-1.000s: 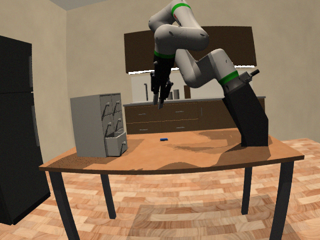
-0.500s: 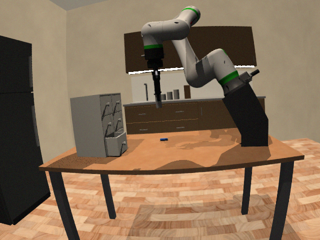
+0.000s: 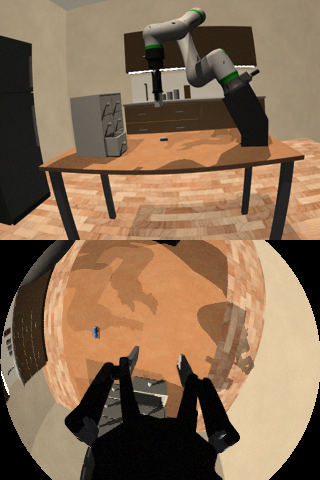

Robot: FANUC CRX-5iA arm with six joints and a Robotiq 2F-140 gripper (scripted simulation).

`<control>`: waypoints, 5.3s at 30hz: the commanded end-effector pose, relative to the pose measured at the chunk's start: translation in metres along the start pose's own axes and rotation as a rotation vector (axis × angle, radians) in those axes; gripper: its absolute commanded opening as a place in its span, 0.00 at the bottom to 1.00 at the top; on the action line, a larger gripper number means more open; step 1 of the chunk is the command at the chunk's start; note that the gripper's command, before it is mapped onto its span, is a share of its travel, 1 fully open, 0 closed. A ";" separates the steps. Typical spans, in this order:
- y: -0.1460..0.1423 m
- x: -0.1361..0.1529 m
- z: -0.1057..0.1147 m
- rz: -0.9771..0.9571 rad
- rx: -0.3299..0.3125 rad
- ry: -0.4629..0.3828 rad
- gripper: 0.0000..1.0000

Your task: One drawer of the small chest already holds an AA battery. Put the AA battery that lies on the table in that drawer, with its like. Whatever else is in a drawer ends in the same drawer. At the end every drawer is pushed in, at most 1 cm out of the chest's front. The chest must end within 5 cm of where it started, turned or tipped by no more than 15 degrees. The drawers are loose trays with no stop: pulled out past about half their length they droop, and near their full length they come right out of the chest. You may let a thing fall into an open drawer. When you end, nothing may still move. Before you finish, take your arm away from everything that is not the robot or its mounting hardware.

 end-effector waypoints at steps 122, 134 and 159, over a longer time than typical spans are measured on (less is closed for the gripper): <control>-0.036 0.179 0.060 0.081 -0.080 0.217 1.00; -0.036 0.179 0.060 0.081 -0.080 0.217 1.00; -0.036 0.179 0.060 0.081 -0.080 0.217 1.00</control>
Point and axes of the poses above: the point where the finger pads meet when closed, its own z axis back along the fingers, its own y axis across the jaws, x = y × z, the point moved 2 cm from there along z, back along the fingers, and after that the axes turned 11 degrees about z, right-handed, at the moved point
